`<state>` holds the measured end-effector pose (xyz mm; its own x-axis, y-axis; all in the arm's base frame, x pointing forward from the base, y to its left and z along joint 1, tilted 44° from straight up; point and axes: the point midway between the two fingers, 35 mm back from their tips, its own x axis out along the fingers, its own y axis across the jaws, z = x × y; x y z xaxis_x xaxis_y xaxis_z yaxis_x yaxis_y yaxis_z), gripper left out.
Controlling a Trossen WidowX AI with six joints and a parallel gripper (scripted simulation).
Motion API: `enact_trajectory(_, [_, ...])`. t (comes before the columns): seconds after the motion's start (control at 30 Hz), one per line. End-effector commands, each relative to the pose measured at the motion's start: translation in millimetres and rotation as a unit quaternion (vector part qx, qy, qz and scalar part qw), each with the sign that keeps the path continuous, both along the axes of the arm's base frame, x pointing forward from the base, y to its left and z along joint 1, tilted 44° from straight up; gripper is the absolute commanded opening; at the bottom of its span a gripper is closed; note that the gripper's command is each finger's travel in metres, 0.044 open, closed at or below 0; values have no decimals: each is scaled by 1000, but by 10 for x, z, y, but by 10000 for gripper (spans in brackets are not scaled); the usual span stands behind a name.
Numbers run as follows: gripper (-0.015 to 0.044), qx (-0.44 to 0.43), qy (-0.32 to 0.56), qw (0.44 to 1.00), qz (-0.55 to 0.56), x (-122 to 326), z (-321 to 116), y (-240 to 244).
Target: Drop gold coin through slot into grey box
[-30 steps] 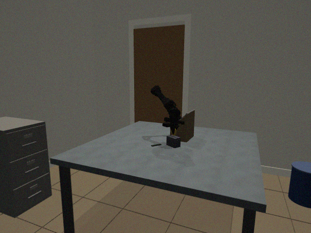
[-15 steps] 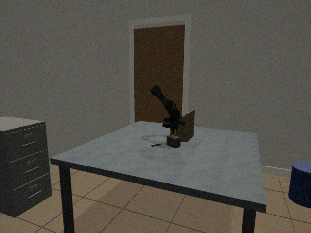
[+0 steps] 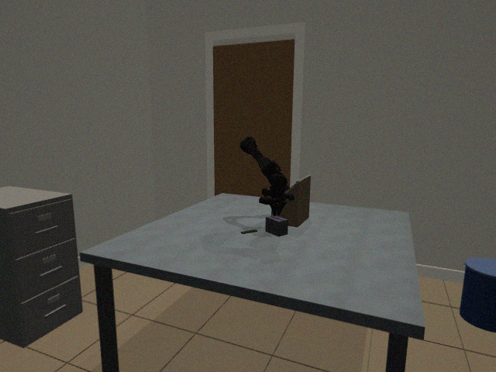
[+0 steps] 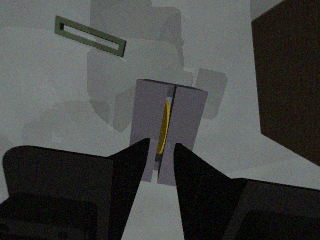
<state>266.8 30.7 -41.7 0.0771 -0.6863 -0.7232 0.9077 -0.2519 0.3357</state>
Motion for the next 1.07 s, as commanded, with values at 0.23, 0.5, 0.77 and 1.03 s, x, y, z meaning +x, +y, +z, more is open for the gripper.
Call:
enact_trajectory(0.23, [161, 0, 0, 1000, 0, -2, 1, 2])
enact_trajectory(0.5, [371, 1, 1, 1000, 0, -12, 129, 128])
enact_trajectory(0.77, [440, -3, 2, 1000, 1, -85, 437, 392])
enact_trajectory(1.03, [440, -3, 2, 1000, 1, -85, 437, 392])
